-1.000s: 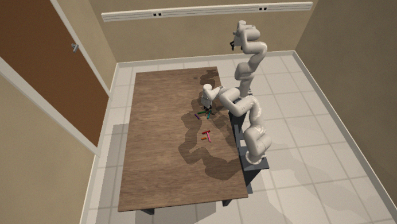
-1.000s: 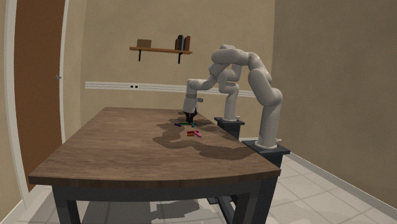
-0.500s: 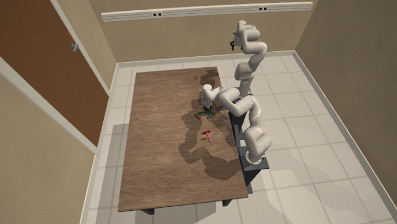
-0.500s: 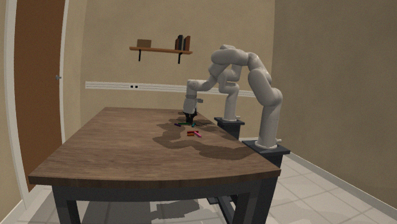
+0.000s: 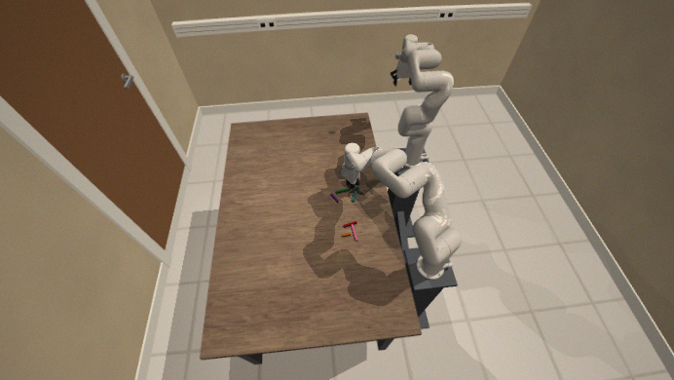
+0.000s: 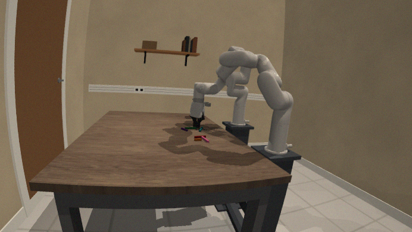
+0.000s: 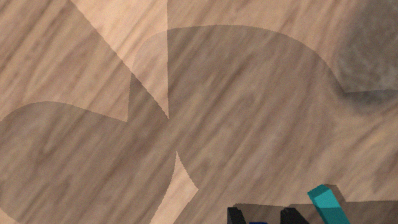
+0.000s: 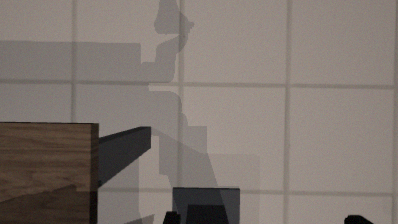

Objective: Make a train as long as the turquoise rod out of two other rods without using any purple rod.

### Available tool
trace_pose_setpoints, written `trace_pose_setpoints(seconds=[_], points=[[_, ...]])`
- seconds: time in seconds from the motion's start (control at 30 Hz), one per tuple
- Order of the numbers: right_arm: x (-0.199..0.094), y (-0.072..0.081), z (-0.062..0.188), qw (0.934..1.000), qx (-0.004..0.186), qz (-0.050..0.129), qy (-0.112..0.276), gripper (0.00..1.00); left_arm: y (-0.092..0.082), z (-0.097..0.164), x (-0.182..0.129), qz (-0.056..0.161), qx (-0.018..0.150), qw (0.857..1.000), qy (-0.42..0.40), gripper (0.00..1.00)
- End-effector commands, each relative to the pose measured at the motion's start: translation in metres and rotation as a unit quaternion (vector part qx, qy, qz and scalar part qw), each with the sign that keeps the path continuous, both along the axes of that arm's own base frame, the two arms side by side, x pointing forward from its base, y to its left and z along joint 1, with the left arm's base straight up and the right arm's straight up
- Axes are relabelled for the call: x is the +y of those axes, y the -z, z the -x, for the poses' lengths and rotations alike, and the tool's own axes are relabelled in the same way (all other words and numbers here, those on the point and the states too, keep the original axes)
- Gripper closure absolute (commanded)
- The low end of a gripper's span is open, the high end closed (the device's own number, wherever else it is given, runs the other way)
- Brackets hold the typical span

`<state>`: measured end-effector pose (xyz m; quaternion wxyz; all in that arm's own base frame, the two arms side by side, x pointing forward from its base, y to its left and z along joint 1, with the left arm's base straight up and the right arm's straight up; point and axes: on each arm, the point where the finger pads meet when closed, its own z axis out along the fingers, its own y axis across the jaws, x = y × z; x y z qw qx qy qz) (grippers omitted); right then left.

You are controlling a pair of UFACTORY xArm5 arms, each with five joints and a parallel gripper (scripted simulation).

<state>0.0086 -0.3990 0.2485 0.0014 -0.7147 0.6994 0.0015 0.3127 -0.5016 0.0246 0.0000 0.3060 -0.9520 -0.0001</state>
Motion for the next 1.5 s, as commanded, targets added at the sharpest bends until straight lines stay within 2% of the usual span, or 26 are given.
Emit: trace_pose_setpoints(seconds=[0.0,0.53,0.57,1.47], points=[[-0.0009,-0.0015,0.0,1.0,0.0,0.002,0.0,0.0,-0.0023,-0.0009,-0.0015,0.002,-0.001,1.0,0.0,0.74],[-0.0009,-0.0015,0.0,1.0,0.0,0.002,0.0,0.0,-0.0023,-0.0009,-0.0015,0.002,-0.001,1.0,0.0,0.74],[-0.0009,-0.0015,0.0,1.0,0.0,0.002,0.0,0.0,-0.0023,-0.0009,-0.0015,0.002,-0.001,1.0,0.0,0.94],[-0.0009,-0.0015,0.0,1.0,0.0,0.002,0.0,0.0,-0.0023,-0.0009,-0.0015,0.002,-0.001,1.0,0.0,0.94]])
